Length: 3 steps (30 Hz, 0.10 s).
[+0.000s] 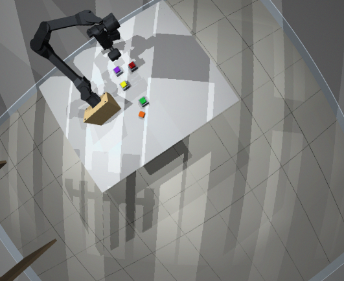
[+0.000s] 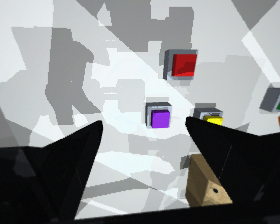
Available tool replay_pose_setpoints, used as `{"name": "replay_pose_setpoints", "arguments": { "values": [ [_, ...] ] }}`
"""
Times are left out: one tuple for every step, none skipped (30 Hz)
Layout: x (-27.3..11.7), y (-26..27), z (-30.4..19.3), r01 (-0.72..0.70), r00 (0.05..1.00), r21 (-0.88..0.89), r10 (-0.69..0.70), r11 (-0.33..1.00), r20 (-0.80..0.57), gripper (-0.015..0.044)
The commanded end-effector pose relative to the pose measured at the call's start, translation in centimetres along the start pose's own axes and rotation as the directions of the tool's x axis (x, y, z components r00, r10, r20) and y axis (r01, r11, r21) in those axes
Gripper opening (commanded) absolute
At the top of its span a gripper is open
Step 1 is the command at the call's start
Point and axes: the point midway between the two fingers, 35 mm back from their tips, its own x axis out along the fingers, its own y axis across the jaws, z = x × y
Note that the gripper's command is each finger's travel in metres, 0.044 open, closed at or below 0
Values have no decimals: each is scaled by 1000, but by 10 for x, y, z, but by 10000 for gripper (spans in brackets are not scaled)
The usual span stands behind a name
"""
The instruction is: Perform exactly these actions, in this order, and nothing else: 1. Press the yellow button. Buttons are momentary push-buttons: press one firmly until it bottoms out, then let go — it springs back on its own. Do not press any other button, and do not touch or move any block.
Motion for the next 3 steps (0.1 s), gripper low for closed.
{"name": "replay_pose_setpoints", "arguments": {
  "values": [
    [-3, 10, -2, -5, 1000, 9, 5, 1000, -4, 400],
    [-3, 10, -2, -5, 1000, 9, 5, 1000, -4, 400],
    [-3, 10, -2, -5, 1000, 9, 5, 1000, -4, 400]
  ]
}}
